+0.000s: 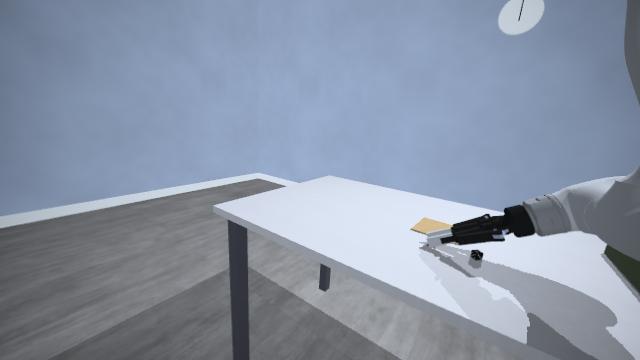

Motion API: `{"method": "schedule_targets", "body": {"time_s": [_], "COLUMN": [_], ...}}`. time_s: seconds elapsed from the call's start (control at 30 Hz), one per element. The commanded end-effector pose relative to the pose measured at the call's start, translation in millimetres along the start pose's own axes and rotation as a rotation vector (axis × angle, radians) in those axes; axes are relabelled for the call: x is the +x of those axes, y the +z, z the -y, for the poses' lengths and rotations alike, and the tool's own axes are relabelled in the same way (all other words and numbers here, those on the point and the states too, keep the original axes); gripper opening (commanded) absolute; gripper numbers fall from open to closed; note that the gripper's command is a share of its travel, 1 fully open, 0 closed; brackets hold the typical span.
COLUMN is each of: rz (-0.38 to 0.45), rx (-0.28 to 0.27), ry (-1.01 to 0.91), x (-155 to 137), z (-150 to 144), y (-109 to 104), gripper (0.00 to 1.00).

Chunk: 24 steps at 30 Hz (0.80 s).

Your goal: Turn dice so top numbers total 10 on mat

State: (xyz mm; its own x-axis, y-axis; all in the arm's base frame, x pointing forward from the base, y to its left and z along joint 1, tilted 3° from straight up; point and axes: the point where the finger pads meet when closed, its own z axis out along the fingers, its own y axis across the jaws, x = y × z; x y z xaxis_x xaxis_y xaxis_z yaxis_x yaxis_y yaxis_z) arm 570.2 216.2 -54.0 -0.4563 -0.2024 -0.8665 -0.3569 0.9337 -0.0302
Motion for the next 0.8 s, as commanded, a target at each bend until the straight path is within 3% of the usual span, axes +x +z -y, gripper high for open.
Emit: {"method": "schedule_targets", "body": {"time_s": [0.0,0.77], "rz": [0.000,0.000], "rx": [0.000,0.000], "ry": [0.000,0.000], "x": [-0.1,-0.1], "z": [0.0,0.0], "y": [0.0,0.0], "gripper": [0.19,0.21]}}
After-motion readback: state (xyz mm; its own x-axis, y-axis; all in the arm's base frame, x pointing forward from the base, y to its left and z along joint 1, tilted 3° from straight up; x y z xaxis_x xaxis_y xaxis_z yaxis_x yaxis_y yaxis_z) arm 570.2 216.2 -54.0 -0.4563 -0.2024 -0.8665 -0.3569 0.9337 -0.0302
